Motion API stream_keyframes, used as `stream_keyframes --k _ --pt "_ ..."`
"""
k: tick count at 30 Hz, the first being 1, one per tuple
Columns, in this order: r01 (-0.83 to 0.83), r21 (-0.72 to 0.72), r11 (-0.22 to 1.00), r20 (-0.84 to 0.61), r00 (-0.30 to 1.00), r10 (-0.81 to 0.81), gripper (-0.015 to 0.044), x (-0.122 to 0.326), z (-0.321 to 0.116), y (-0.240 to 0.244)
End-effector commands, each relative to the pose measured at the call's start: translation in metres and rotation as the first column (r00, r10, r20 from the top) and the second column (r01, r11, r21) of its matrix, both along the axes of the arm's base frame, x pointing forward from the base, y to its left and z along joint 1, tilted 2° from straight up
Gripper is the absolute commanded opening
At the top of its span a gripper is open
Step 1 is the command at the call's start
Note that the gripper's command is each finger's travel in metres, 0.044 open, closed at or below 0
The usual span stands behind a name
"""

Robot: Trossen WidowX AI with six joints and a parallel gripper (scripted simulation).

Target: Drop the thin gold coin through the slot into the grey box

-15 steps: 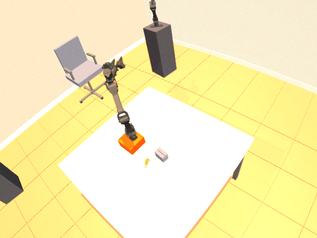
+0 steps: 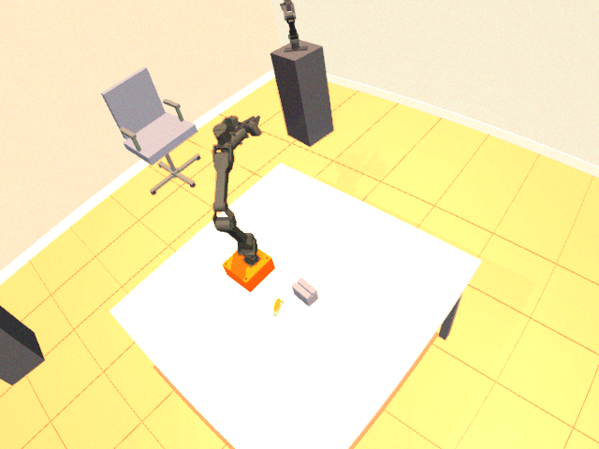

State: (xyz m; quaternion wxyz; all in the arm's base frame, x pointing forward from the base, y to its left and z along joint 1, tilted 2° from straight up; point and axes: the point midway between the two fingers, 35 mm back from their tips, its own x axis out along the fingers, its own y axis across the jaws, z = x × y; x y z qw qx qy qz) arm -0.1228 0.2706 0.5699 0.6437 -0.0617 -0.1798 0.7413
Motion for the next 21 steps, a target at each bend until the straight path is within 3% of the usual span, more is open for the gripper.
stream_keyframes --k 1,5,8,15,21 --pt "0.149 -0.110 0.983 -0.005 0.989 -0.151 0.0161 0.040 -0.038 0.036" --pt "0.287 -0.205 0.936 -0.015 0.955 -0.297 0.0161 0.088 -0.072 0.059" --pt "0.375 -0.220 0.901 0.060 0.927 -0.371 0.0161 0.111 -0.086 0.062" --pt "0.518 -0.378 0.767 0.006 0.830 -0.558 0.0161 0.184 -0.139 0.074" --pt "0.623 -0.542 0.565 -0.063 0.640 -0.766 0.0161 0.270 -0.196 0.056"
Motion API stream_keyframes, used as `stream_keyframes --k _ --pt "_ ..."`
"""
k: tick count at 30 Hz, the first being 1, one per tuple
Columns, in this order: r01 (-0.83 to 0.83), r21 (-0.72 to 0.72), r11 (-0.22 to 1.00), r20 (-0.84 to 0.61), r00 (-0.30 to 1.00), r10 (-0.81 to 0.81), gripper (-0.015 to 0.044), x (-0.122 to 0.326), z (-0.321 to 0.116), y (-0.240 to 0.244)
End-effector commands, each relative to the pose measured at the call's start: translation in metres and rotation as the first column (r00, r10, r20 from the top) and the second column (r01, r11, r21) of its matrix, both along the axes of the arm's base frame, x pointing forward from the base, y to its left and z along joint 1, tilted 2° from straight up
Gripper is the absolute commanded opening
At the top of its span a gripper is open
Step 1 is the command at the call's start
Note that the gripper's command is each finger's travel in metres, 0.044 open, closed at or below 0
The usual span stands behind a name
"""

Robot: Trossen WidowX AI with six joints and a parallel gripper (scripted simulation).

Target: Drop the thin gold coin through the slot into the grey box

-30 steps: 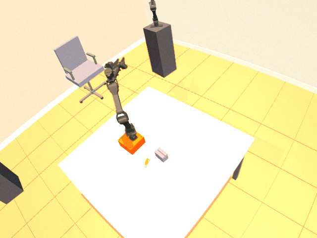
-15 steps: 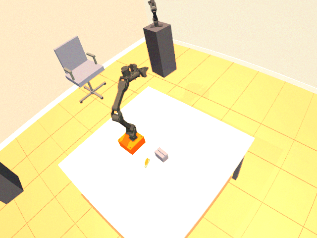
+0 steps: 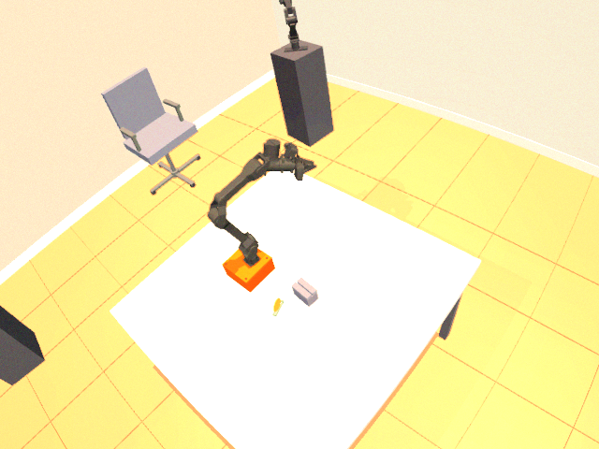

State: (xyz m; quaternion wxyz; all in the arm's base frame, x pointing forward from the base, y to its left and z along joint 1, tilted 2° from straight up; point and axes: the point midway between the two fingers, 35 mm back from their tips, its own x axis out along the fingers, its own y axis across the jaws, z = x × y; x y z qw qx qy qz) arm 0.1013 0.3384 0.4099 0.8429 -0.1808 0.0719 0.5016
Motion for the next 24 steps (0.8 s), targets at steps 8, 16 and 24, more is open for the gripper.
stream_keyframes --k 8,16,24 --pt "0.478 -0.205 0.854 -0.316 0.793 -0.520 0.0161 0.139 -0.112 -0.075" --pt "0.722 -0.370 0.585 -0.496 0.379 -0.781 0.0161 0.195 -0.186 -0.171" --pt "0.801 -0.564 0.203 -0.590 -0.219 -0.777 0.0161 0.203 -0.256 -0.283"
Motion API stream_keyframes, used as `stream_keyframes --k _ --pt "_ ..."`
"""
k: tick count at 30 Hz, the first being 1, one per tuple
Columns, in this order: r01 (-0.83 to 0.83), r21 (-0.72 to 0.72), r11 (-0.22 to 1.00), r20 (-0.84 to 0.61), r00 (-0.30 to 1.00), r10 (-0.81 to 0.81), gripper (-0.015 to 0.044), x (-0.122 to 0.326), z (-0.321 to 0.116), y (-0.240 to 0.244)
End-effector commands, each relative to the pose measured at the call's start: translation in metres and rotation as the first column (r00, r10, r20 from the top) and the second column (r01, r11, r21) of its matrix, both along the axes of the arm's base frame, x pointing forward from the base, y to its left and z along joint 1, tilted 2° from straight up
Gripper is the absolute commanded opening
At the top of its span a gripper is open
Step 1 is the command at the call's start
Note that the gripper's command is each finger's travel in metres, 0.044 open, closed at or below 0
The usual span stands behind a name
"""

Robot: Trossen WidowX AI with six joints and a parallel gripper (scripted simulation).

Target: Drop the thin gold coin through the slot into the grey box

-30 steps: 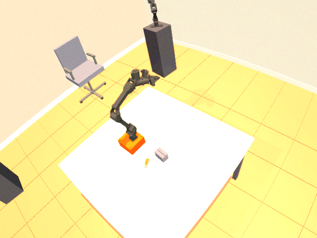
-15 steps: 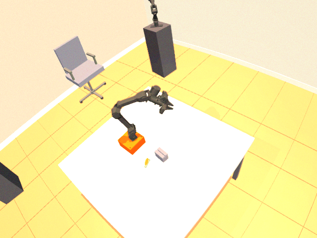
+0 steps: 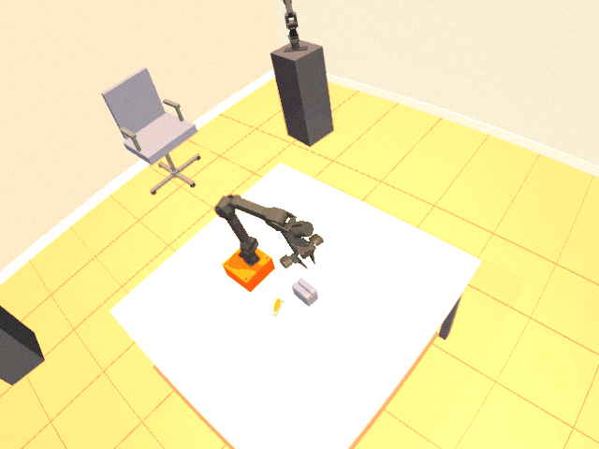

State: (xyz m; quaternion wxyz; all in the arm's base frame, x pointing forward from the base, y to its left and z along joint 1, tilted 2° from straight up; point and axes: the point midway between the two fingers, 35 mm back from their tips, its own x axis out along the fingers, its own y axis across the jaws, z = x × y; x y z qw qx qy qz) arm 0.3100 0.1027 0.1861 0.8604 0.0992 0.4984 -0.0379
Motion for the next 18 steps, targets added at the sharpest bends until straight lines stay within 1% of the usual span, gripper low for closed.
stream_keyframes --k 1,3,6,8,10,13,18 --pt "0.308 0.032 0.951 -0.173 0.939 -0.298 0.0161 -0.009 -0.040 -0.061" --pt "0.448 0.035 0.893 -0.247 0.870 -0.427 0.0161 -0.017 -0.056 -0.087" --pt "0.642 0.023 0.767 -0.352 0.723 -0.594 0.0161 -0.035 -0.077 -0.122" --pt "0.753 0.004 0.658 -0.418 0.599 -0.683 0.0161 -0.050 -0.090 -0.143" --pt "0.813 -0.012 0.581 -0.456 0.513 -0.727 0.0161 -0.061 -0.097 -0.154" --pt "0.820 -0.014 0.573 -0.460 0.503 -0.732 0.0161 -0.063 -0.098 -0.166" --pt "0.820 -0.015 0.571 -0.460 0.502 -0.732 0.0161 -0.064 -0.098 -0.167"
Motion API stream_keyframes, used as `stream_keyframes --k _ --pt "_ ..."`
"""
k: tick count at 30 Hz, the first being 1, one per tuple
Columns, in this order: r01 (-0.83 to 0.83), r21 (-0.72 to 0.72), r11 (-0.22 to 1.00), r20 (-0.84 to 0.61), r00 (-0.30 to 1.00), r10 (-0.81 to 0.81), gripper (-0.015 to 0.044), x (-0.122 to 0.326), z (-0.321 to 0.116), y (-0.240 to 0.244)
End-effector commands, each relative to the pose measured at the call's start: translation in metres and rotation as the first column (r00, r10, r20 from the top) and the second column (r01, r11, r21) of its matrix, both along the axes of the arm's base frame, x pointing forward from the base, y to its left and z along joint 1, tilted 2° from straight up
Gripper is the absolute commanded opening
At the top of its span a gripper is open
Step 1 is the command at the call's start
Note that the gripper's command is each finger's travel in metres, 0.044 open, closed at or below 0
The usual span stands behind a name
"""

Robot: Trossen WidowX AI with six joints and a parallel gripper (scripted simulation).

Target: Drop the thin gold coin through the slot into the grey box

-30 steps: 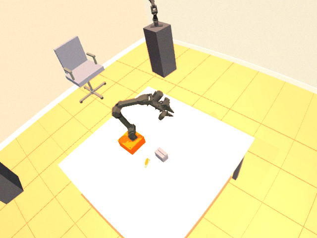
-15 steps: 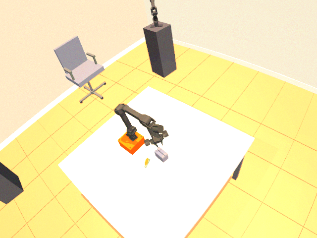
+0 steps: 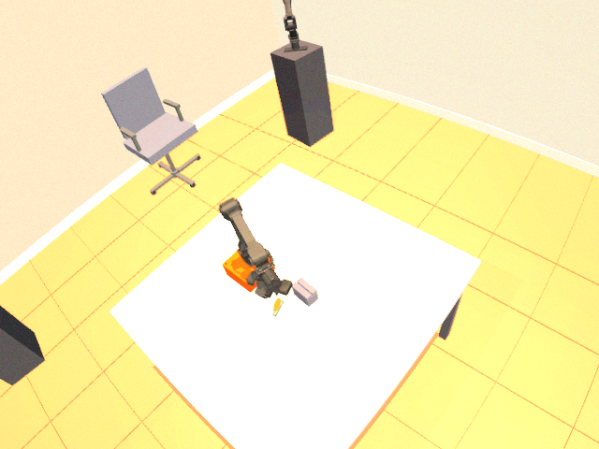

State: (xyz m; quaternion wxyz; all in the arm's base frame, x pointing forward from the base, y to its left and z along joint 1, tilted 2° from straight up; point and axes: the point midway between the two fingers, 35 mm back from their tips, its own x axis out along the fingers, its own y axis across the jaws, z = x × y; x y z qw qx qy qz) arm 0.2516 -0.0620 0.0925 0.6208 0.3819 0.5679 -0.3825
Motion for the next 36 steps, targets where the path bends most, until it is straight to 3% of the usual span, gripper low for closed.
stream_keyframes --k 1,8,36 --pt "0.029 0.015 0.999 -0.020 0.999 -0.028 0.0161 -0.005 -0.004 -0.003" --pt "0.029 0.015 0.999 -0.020 0.999 -0.028 0.0161 -0.005 -0.039 -0.003" --pt "0.029 0.015 0.999 -0.020 0.999 -0.028 0.0161 -0.003 -0.078 -0.003"
